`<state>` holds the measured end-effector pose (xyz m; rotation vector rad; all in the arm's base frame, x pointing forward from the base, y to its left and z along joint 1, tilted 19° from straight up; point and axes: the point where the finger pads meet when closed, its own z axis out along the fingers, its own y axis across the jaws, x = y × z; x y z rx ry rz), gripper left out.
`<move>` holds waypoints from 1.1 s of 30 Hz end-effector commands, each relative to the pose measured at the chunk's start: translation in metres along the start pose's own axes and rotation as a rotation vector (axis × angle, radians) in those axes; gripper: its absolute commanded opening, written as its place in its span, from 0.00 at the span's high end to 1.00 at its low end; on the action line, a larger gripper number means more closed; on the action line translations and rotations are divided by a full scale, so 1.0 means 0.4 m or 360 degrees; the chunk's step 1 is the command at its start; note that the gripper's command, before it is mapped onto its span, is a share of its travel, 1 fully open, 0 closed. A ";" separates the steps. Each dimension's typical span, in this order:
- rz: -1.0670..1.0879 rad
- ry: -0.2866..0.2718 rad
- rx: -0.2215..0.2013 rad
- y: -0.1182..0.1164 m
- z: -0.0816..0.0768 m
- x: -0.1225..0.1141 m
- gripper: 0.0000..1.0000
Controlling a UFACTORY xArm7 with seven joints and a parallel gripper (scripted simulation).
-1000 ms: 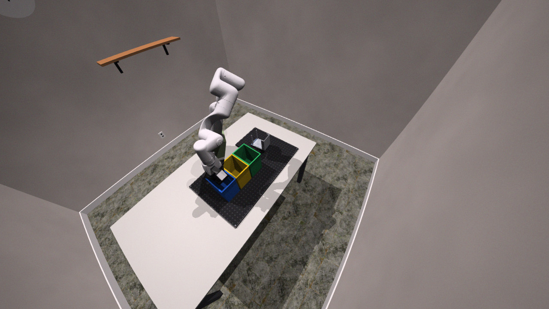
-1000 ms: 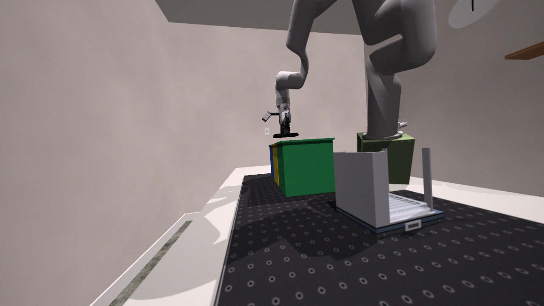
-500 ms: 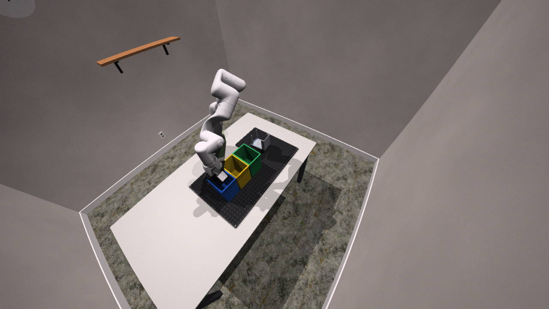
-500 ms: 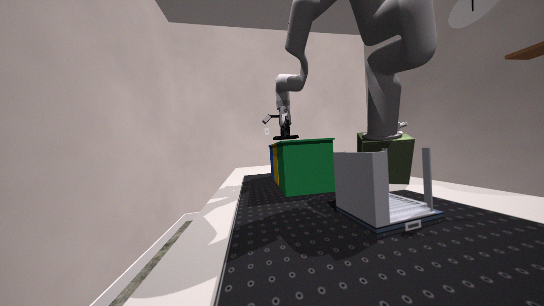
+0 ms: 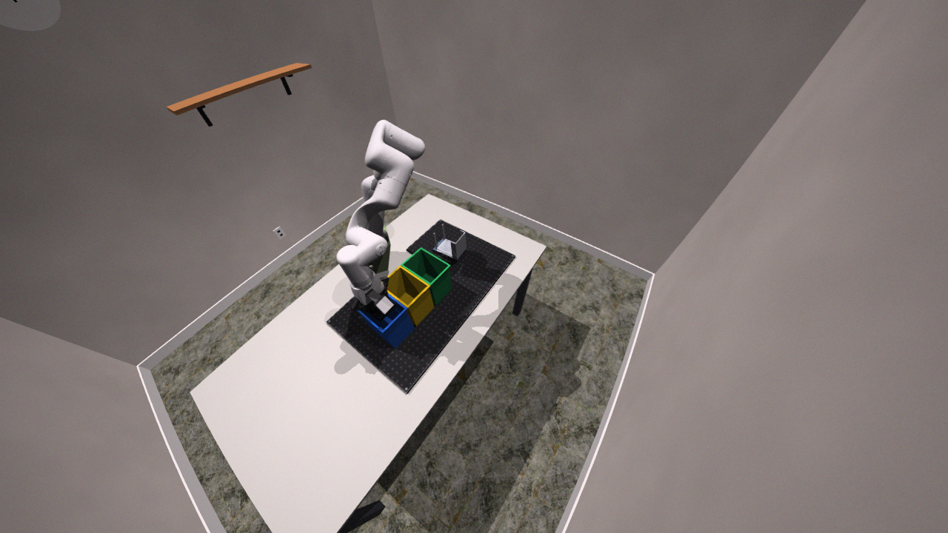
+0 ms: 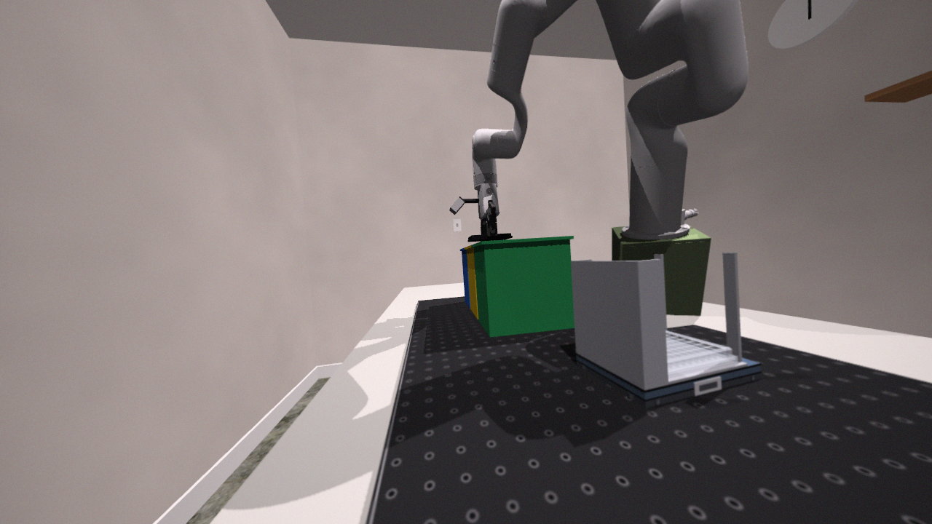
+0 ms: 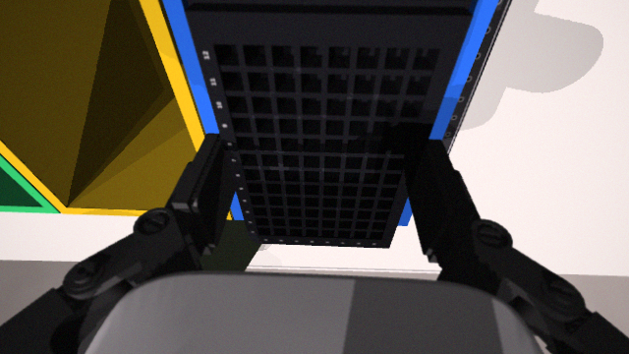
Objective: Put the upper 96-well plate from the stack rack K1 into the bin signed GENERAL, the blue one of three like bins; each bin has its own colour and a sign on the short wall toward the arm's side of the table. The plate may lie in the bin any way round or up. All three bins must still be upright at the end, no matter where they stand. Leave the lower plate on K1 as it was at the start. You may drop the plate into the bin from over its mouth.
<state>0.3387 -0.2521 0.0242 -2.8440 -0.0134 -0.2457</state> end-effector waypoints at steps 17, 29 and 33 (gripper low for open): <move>0.0001 0.0005 -0.0004 0.003 0.000 0.002 1.00; 0.0001 0.0005 -0.0004 0.003 0.005 0.002 1.00; 0.0001 0.0005 -0.0004 0.003 0.006 0.002 1.00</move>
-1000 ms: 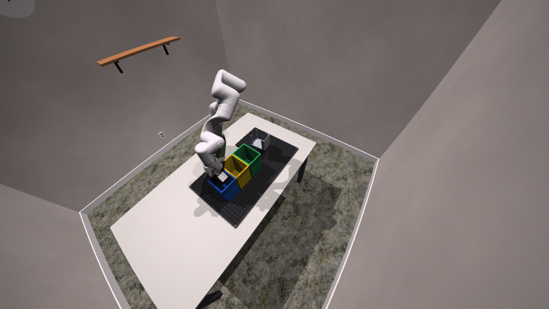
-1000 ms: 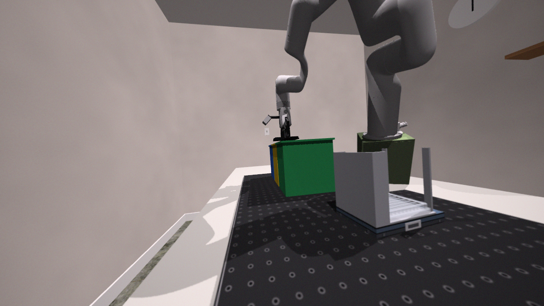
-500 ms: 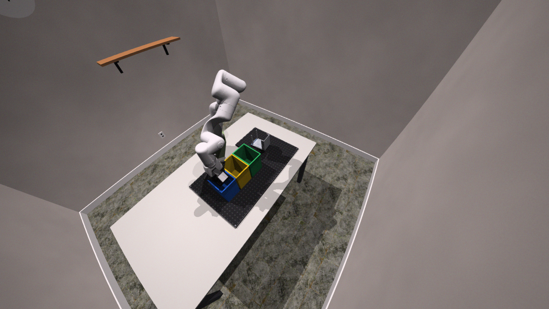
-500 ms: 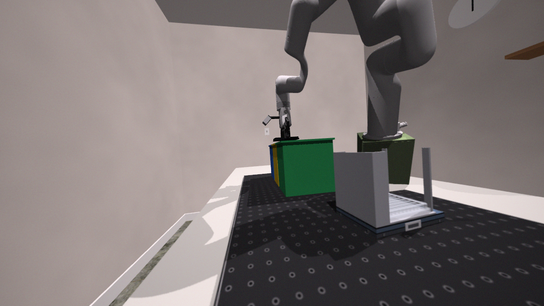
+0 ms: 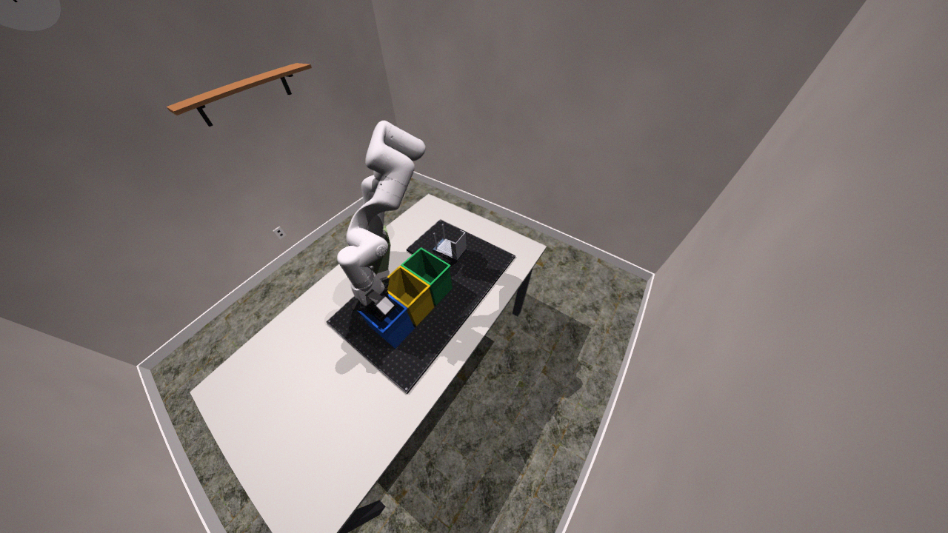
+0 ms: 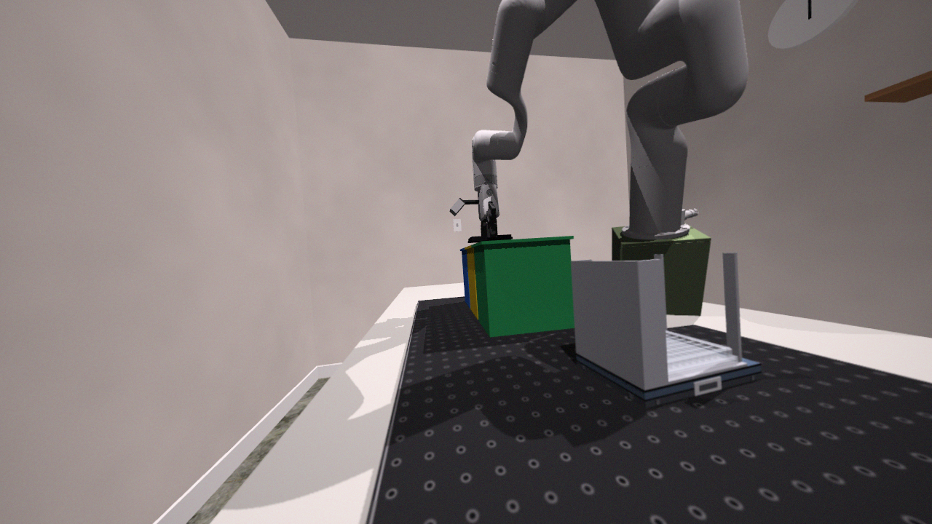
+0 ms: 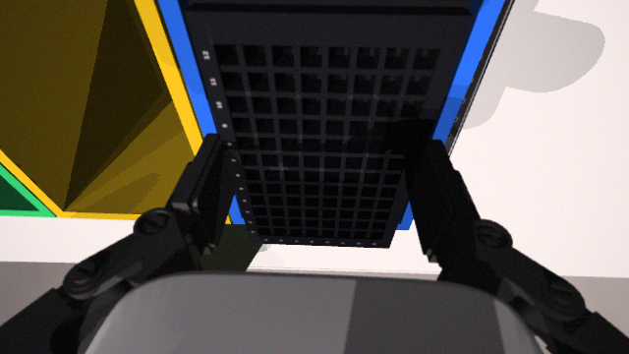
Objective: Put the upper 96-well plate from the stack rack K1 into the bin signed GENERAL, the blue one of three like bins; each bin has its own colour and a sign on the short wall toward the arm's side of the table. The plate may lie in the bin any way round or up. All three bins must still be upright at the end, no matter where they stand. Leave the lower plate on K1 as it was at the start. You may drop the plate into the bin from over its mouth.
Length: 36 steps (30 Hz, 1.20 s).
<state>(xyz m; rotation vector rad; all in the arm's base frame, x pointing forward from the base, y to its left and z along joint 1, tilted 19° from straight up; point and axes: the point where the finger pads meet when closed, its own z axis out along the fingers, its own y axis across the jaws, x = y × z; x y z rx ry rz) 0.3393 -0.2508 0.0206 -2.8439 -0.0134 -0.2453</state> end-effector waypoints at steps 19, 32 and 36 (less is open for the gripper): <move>0.0001 0.0005 -0.0005 0.003 0.004 0.002 1.00; 0.0001 0.0005 -0.0005 0.003 0.009 0.002 1.00; 0.0001 0.0005 -0.0005 0.003 0.010 0.002 1.00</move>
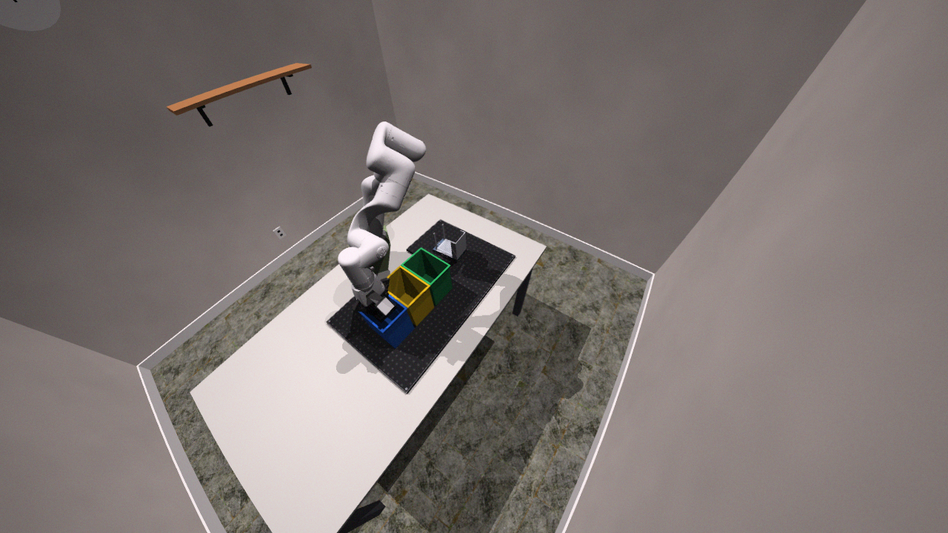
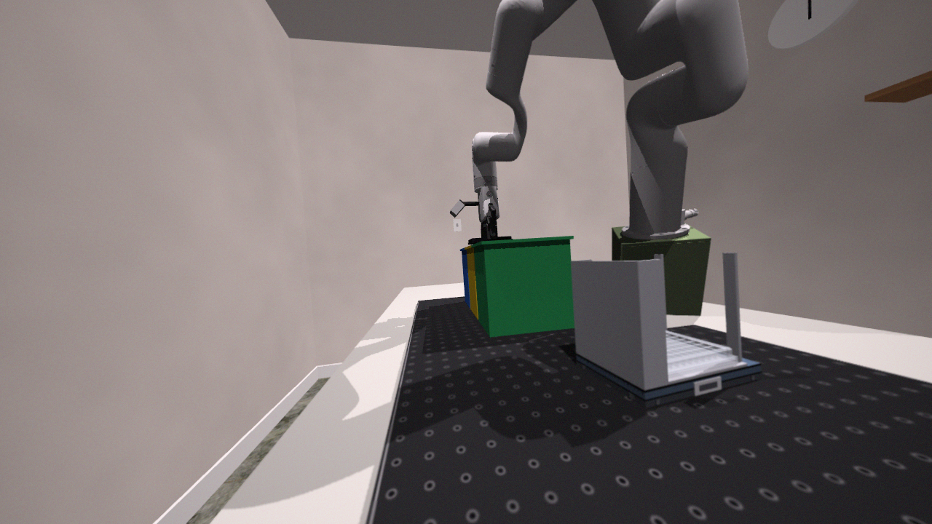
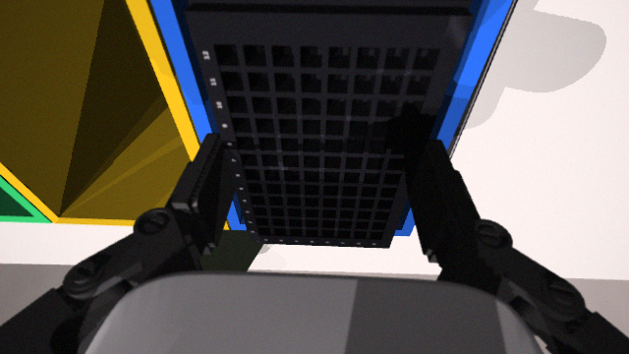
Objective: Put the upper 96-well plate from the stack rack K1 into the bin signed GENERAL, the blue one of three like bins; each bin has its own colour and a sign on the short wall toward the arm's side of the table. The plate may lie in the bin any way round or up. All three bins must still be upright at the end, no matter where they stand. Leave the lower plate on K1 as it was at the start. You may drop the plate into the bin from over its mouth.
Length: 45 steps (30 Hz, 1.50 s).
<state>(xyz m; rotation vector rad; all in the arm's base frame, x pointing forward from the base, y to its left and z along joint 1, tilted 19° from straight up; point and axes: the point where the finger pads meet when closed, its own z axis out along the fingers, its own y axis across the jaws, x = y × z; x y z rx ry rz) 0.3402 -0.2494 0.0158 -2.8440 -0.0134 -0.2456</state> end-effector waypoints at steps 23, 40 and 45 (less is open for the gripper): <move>0.0001 0.0005 -0.0004 0.003 0.003 0.002 0.00; 0.0001 0.0005 -0.0004 0.003 0.003 0.002 0.00; 0.0001 0.0005 -0.0004 0.003 0.003 0.002 0.00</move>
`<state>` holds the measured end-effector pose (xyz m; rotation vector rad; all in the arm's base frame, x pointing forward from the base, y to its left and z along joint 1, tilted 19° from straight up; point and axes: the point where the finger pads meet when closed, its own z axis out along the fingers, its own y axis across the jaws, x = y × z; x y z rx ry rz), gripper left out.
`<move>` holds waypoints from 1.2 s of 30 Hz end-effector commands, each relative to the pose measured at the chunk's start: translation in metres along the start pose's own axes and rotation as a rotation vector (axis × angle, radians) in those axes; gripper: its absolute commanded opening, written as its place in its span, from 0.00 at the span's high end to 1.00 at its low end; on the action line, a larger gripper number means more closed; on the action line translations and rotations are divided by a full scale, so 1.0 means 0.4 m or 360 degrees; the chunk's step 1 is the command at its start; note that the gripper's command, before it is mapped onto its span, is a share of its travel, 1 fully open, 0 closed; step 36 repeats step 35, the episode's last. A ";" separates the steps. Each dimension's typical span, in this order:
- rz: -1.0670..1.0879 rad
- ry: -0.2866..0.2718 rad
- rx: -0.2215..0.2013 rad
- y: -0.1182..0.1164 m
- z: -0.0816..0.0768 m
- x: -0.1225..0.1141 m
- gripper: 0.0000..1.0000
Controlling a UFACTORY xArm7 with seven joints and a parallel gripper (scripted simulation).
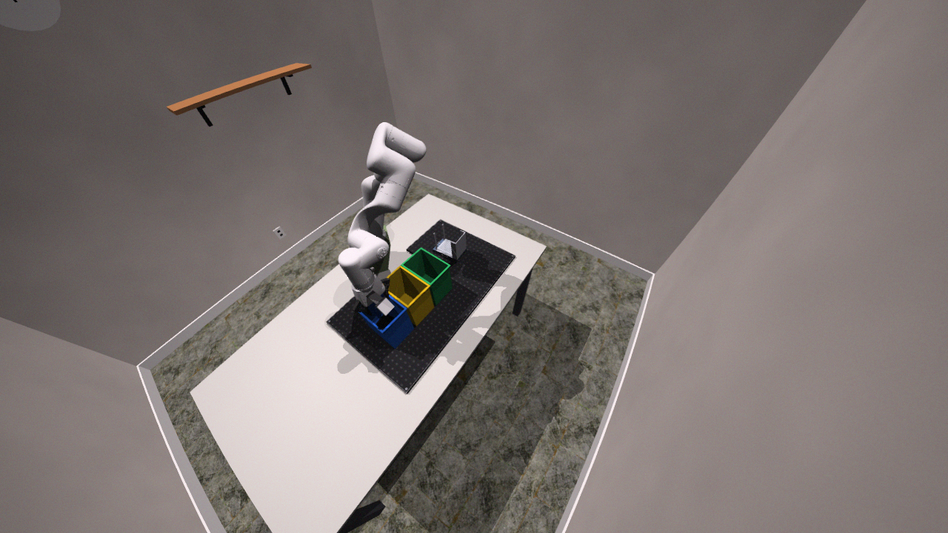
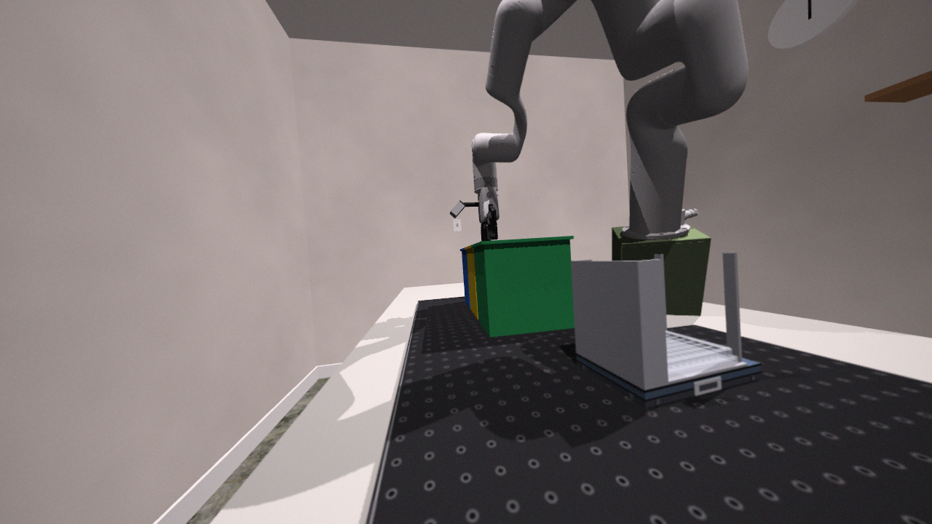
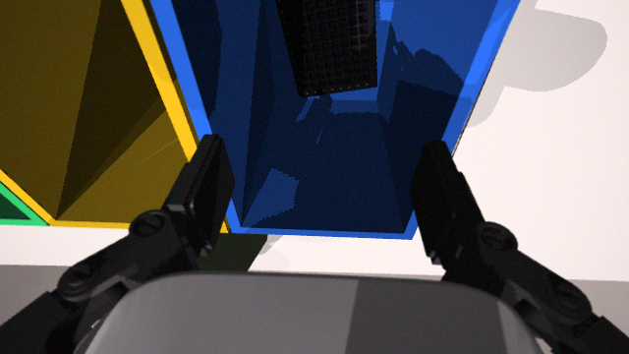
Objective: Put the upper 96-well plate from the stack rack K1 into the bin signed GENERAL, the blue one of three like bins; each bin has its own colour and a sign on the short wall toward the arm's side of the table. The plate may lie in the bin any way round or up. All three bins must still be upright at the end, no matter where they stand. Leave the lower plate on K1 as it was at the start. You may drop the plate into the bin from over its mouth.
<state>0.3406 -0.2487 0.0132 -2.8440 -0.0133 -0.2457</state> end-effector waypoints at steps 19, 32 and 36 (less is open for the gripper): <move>0.0001 0.0005 -0.0004 0.003 -0.104 0.002 0.00; 0.0001 0.0005 -0.0004 0.003 -0.104 0.002 0.00; 0.0001 0.0004 -0.0004 0.003 -0.104 0.002 0.00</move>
